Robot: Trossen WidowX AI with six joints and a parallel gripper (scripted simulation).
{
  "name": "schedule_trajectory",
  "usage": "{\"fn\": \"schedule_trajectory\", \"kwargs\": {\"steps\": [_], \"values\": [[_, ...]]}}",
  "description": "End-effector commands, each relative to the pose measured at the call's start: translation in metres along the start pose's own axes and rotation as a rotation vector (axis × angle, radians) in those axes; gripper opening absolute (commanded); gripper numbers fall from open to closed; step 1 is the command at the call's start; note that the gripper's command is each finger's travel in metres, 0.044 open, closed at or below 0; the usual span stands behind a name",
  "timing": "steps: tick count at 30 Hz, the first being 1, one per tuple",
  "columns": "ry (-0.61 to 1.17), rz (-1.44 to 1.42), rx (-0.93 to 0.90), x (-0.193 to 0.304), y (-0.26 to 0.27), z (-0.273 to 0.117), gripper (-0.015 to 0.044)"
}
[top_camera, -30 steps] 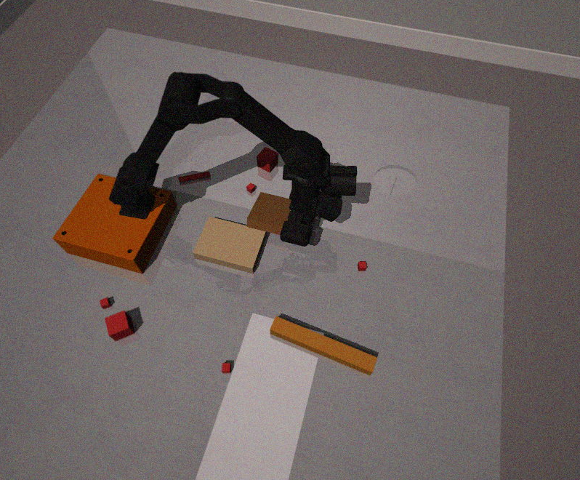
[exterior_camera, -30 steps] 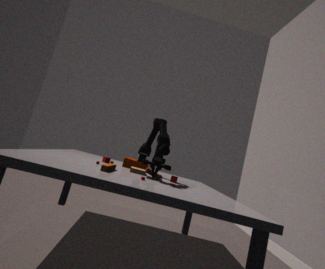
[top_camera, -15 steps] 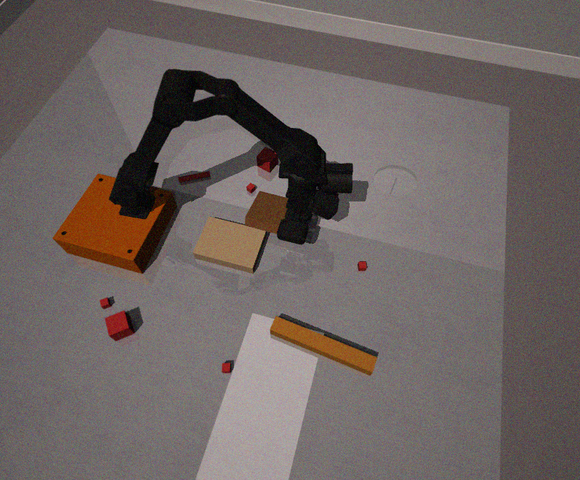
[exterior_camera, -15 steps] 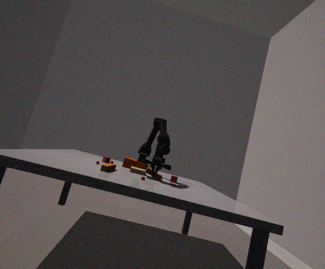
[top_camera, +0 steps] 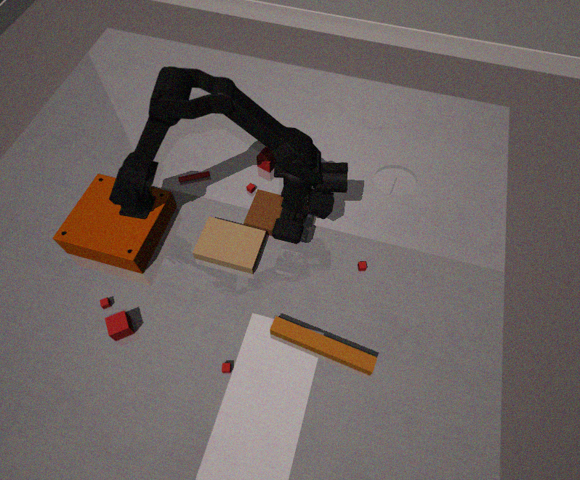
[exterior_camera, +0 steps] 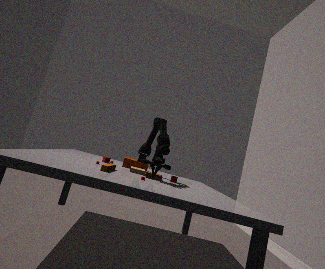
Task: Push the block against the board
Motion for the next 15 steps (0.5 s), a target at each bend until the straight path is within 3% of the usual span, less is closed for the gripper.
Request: {"fn": "schedule_trajectory", "kwargs": {"steps": [1, 15], "values": [[0.005, 0.006, 0.001, 0.0048, -0.0003, 0.0001, 0.0], [0.006, 0.006, 0.001, 0.014, -0.0003, 0.0002, 0.0]]}}
Point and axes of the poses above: the point midway between the two fingers, 35 mm back from their tips, its own z axis out along the fingers, its own y axis across the jaws, x = y × z, the point moved 9 cm from there along -z, back along the fingers, and after that the axes turned 1 degree about z, right-handed, at the moved point
